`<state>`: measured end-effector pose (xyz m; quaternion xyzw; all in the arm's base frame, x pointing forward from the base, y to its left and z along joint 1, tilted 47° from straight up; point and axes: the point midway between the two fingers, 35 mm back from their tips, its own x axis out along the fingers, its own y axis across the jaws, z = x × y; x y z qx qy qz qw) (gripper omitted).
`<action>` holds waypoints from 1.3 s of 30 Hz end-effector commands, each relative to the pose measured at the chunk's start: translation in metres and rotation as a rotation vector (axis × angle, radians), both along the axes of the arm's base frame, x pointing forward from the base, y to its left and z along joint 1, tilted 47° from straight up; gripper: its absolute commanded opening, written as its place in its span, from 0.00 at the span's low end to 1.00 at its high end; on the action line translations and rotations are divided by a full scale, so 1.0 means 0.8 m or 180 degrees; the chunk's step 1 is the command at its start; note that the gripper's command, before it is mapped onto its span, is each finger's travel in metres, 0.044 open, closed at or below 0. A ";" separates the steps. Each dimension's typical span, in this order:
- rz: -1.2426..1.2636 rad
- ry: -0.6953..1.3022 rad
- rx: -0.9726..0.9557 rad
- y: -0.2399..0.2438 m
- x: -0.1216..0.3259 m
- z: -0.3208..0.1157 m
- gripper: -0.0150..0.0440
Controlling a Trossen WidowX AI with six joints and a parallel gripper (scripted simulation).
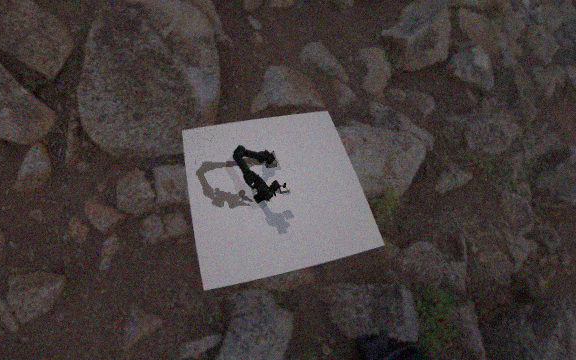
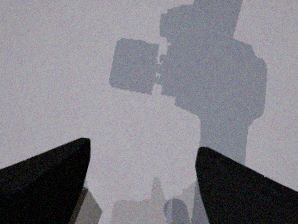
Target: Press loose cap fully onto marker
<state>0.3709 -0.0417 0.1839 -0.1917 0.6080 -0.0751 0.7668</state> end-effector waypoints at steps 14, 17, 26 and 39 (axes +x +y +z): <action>0.1136 0.2185 -0.1437 -0.026 -0.107 -0.028 0.66; 0.1137 0.2183 -0.1437 -0.033 -0.108 -0.035 0.66; 0.1134 0.2182 -0.1443 -0.064 -0.115 -0.064 0.66; 0.1134 0.2180 -0.1442 -0.083 -0.119 -0.082 0.66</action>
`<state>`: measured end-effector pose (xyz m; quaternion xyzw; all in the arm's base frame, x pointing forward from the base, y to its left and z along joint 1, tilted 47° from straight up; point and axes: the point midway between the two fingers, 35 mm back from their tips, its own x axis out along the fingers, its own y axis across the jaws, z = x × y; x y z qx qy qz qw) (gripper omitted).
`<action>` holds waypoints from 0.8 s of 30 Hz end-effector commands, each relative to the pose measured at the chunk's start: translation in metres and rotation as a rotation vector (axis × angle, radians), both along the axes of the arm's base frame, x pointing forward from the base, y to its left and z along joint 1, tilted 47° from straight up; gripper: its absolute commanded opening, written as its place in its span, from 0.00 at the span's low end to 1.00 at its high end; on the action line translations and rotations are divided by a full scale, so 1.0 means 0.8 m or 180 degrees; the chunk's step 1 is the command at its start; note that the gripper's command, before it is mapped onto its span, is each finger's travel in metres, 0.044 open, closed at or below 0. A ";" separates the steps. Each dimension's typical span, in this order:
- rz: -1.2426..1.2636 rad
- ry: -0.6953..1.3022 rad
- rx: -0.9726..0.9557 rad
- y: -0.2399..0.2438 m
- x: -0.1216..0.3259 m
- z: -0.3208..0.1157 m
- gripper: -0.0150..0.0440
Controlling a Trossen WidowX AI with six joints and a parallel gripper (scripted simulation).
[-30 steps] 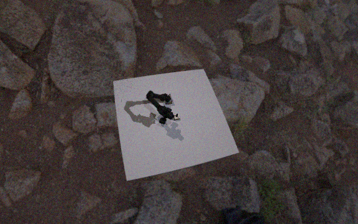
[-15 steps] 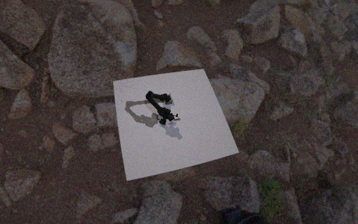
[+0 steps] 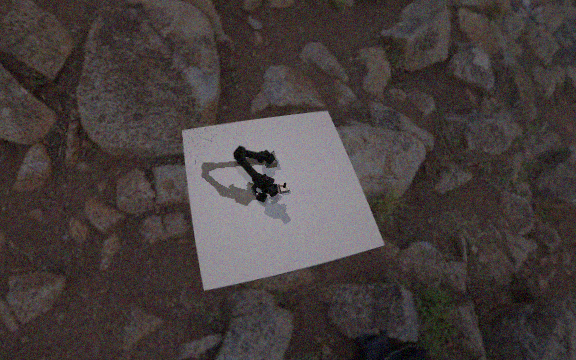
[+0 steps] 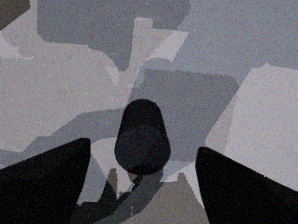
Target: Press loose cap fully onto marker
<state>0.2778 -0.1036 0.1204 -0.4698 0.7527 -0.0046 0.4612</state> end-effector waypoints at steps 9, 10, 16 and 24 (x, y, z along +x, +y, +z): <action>0.0002 -0.0002 -0.0008 -0.019 -0.005 -0.015 0.66; 0.0002 -0.0002 -0.0008 -0.020 -0.005 -0.016 0.66; 0.0002 -0.0002 -0.0012 -0.029 -0.007 -0.024 0.66; 0.0001 -0.0001 -0.0019 -0.040 -0.011 -0.034 0.66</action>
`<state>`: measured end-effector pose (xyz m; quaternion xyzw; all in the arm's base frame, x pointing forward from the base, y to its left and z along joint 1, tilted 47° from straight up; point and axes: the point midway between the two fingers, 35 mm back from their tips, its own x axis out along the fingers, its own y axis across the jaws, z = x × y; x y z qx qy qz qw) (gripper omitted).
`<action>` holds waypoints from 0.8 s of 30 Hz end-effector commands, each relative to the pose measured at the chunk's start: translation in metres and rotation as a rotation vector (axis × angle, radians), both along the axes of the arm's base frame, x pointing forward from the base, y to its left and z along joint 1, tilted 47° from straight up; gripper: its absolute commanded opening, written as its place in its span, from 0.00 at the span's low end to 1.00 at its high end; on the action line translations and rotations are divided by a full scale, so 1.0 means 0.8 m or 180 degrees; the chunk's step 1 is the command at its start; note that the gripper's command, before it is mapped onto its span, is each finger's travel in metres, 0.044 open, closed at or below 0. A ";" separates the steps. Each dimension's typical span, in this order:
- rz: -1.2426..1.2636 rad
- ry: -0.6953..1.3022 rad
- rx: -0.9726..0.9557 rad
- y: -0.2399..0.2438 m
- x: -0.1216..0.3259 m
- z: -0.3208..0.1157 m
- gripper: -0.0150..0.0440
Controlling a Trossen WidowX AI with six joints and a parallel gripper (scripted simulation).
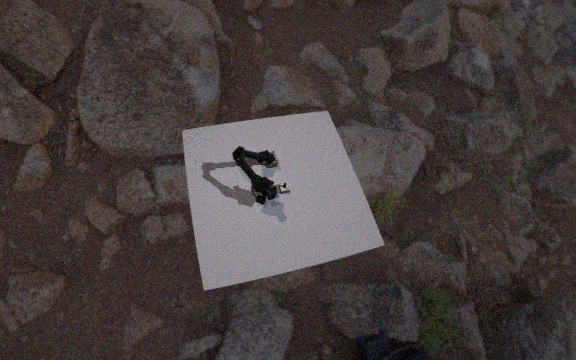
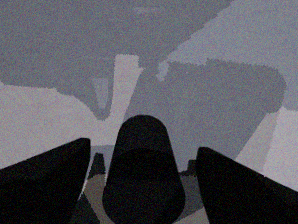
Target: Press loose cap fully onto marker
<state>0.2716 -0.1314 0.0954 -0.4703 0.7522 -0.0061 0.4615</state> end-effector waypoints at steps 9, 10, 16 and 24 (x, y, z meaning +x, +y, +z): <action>0.0001 0.0006 -0.0009 -0.006 -0.003 -0.003 0.44; 0.0001 0.0006 -0.0009 -0.006 -0.003 -0.003 0.43; 0.0001 0.0006 -0.0009 -0.005 -0.004 -0.003 0.33; 0.0003 0.0005 0.0001 0.011 0.001 0.010 0.25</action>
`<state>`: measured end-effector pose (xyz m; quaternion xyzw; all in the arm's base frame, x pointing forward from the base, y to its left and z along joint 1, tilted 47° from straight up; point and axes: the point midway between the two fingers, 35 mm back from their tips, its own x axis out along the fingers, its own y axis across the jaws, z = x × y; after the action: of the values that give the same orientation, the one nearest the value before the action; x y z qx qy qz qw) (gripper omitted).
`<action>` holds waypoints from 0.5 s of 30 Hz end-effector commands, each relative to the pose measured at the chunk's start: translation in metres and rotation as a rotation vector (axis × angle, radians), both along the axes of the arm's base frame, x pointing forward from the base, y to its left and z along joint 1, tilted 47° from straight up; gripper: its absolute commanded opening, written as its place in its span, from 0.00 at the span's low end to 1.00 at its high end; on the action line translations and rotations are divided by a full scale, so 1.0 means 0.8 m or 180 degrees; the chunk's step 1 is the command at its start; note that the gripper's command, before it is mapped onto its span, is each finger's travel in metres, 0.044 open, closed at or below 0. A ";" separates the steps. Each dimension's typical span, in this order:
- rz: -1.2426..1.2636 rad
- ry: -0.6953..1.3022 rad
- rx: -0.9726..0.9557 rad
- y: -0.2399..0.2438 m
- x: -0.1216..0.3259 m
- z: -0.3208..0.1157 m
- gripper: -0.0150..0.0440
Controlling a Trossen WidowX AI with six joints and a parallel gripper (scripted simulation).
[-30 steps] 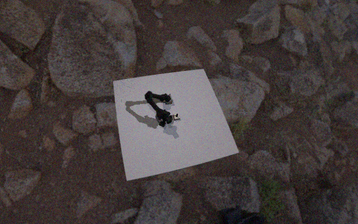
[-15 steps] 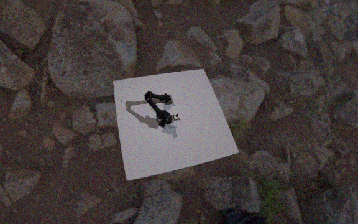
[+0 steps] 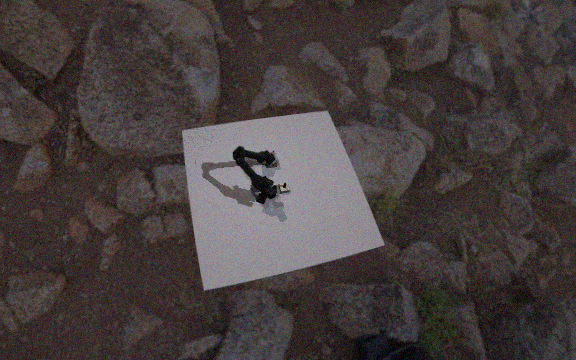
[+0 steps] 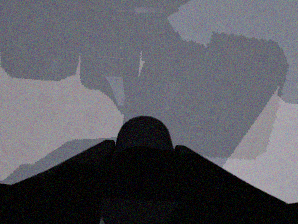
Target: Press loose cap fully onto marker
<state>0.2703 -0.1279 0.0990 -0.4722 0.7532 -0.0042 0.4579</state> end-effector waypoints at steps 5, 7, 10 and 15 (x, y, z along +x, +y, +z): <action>-0.0009 -0.0021 0.0012 0.017 0.005 0.016 0.25; -0.0009 -0.0020 0.0012 0.022 0.006 0.020 0.25; -0.0009 -0.0020 0.0012 0.028 0.007 0.026 0.25; -0.0010 -0.0019 0.0009 0.039 0.008 0.036 0.25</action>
<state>0.2759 -0.1017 0.1250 -0.4724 0.7508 -0.0055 0.4617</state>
